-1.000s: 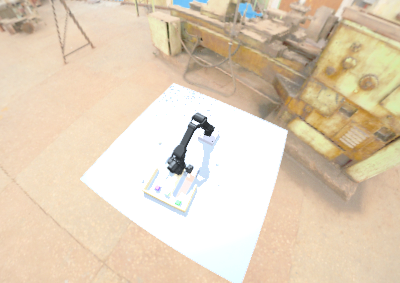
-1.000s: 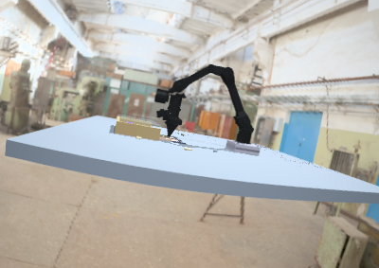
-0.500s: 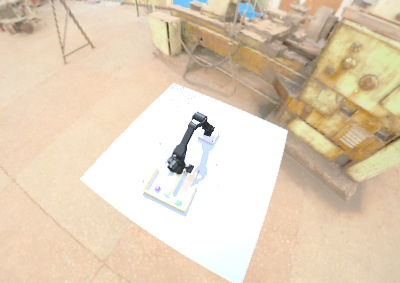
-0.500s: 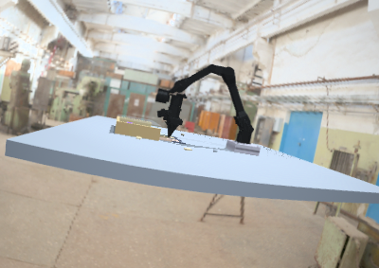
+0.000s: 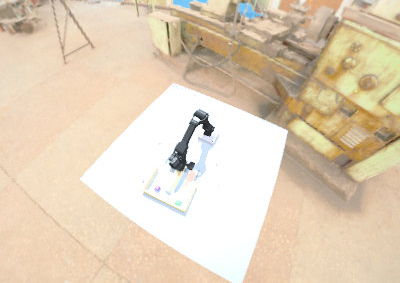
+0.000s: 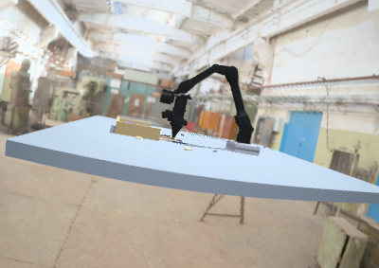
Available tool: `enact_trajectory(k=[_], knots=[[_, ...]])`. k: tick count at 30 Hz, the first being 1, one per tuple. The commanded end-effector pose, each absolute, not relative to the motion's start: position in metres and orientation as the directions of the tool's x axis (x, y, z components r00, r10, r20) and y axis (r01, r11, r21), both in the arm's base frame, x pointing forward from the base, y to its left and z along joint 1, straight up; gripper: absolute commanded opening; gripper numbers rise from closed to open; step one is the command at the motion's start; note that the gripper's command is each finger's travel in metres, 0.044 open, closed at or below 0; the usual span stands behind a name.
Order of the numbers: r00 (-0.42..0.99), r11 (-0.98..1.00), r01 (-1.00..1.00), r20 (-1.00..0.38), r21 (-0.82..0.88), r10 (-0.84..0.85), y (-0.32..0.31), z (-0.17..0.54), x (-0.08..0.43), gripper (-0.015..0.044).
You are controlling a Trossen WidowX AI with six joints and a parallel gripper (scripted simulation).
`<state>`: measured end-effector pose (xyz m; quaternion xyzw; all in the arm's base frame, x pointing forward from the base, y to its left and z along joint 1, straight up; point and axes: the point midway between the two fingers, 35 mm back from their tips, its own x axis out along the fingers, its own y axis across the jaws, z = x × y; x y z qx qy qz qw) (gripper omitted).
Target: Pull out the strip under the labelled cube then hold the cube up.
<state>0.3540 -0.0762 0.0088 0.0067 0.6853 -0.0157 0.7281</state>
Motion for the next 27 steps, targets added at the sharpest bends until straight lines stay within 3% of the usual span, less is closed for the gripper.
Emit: enact_trajectory(k=[1, 27], knots=[[0.041, 1.000, 0.029, -0.999, -0.008, -0.009, -0.075, 0.004, 0.343, 0.0000], [0.037, 1.000, 0.029, -0.999, -0.008, -0.009, -0.074, 0.000, 0.303, 0.0000]])
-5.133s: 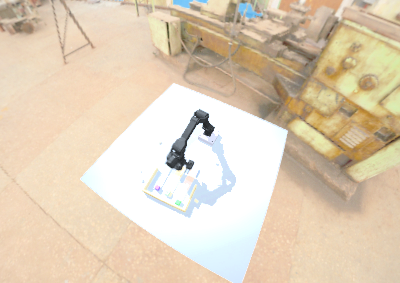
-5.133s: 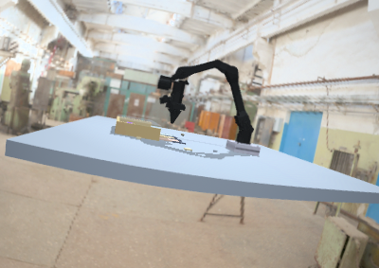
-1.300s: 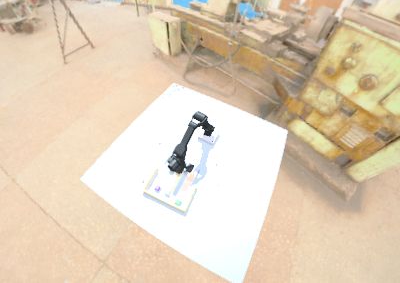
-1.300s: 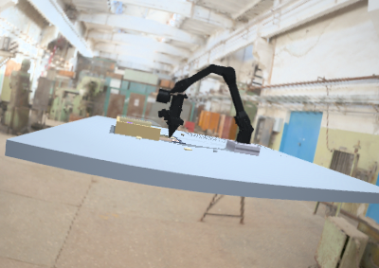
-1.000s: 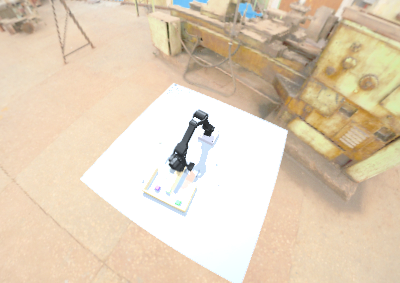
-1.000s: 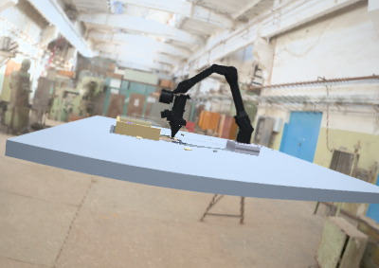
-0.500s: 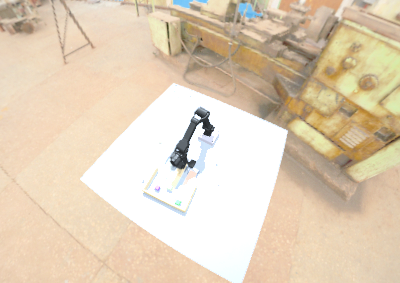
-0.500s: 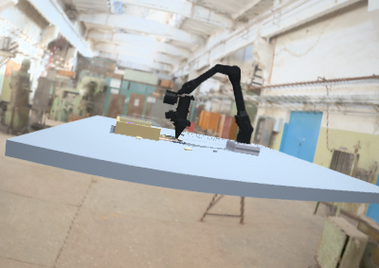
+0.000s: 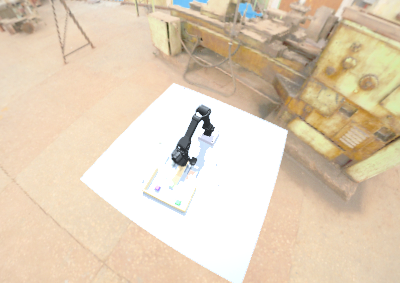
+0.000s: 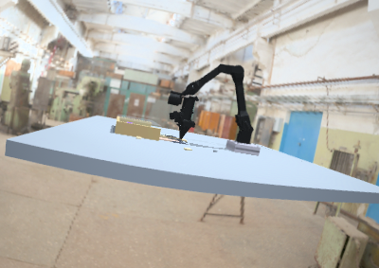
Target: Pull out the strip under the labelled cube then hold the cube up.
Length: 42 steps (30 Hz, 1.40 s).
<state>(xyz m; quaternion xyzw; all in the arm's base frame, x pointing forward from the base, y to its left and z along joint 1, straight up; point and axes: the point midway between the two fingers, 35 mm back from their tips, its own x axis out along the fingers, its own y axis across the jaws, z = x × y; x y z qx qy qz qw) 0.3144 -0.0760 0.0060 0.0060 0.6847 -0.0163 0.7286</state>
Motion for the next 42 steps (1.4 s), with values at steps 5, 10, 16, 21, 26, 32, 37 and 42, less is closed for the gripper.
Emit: enact_trajectory(k=[5, 10, 16, 21, 26, 32, 37, 42], knots=[[0.036, 1.000, 0.029, -0.999, -0.008, -0.009, -0.074, 0.000, 0.296, 0.0000], [0.036, 1.000, 0.029, -0.999, -0.008, -0.009, -0.074, -0.001, 0.289, 0.0000], [0.035, 1.000, 0.029, -0.999, -0.008, -0.009, -0.074, -0.001, 0.280, 0.0000], [0.034, 1.000, 0.029, -0.999, -0.008, -0.009, -0.074, -0.001, 0.273, 0.0000], [0.033, 1.000, 0.029, -0.999, -0.008, -0.009, -0.074, -0.002, 0.265, 0.0000], [0.033, 1.000, 0.029, -0.999, -0.008, -0.009, -0.073, -0.002, 0.256, 0.0000], [0.032, 1.000, 0.029, -0.999, -0.008, -0.009, -0.073, -0.003, 0.248, 0.0000], [0.031, 1.000, 0.029, -0.999, -0.008, -0.009, -0.073, -0.003, 0.240, 0.0000]])
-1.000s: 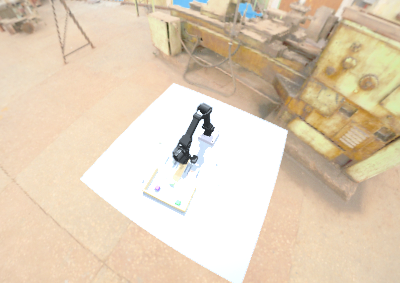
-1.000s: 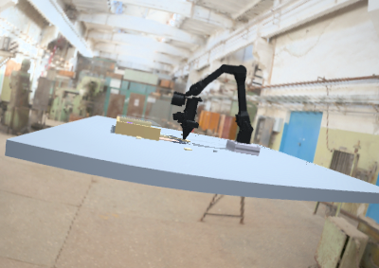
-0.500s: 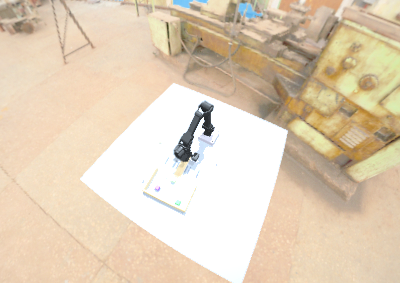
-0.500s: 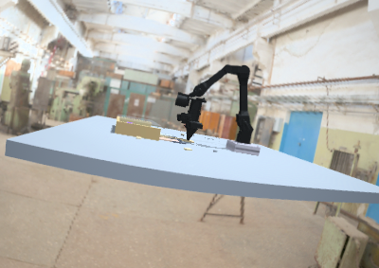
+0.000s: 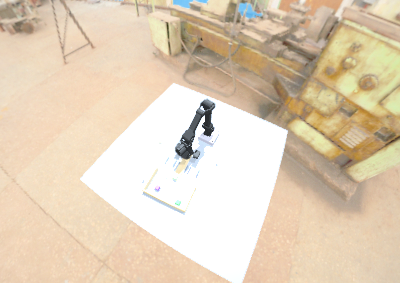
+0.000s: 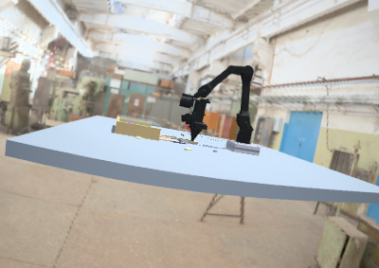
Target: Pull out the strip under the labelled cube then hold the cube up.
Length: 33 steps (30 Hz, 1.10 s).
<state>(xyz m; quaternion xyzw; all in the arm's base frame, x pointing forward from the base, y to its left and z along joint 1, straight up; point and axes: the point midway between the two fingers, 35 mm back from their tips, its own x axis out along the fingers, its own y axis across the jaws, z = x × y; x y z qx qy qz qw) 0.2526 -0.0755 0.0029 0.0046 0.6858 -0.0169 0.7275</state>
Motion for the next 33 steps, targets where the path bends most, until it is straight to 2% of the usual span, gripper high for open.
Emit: enact_trajectory(k=[1, 33], knots=[[0.031, 1.000, 0.029, -0.999, -0.008, -0.009, -0.073, -0.003, 0.239, 0.0000], [0.027, 1.000, 0.029, -1.000, -0.008, -0.009, -0.072, -0.005, 0.194, 0.0000]])
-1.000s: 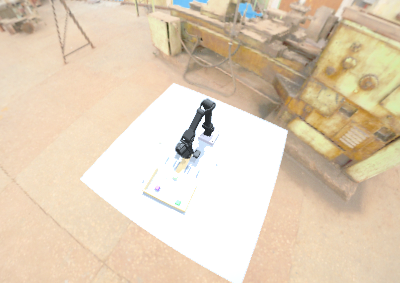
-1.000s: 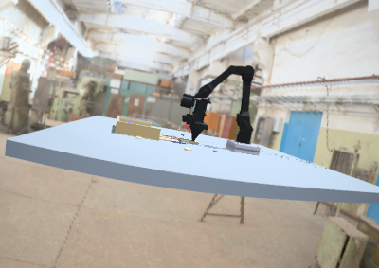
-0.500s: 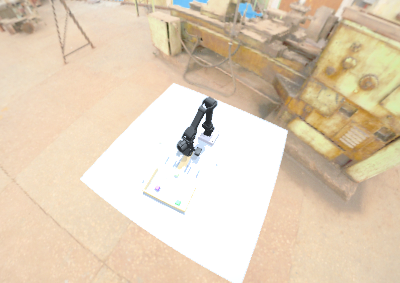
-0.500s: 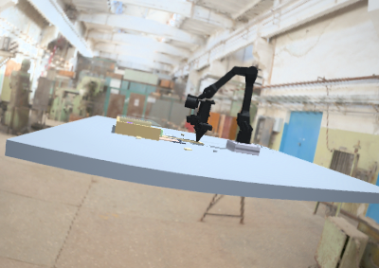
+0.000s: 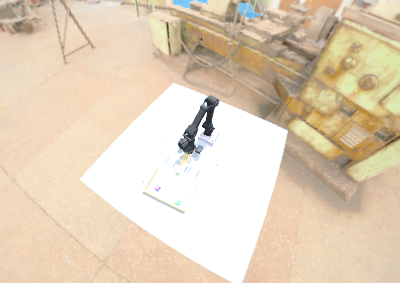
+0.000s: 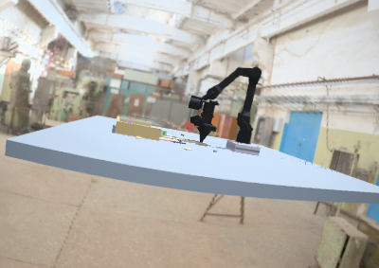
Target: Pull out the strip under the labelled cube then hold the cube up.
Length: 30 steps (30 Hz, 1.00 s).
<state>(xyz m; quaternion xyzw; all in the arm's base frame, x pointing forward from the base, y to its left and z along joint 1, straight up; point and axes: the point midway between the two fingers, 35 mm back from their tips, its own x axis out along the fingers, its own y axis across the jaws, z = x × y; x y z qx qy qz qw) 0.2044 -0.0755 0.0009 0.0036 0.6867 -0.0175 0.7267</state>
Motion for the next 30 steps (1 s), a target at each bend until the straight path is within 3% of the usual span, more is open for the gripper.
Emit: enact_trajectory(k=[1, 25, 30], knots=[[0.027, 1.000, 0.029, -1.000, -0.008, -0.009, -0.072, -0.005, 0.194, 0.0000], [0.027, 1.000, 0.029, -1.000, -0.008, -0.009, -0.072, -0.005, 0.194, 0.0000], [0.029, 1.000, 0.028, -1.000, -0.010, -0.011, -0.075, 0.040, 0.203, 0.0000]])
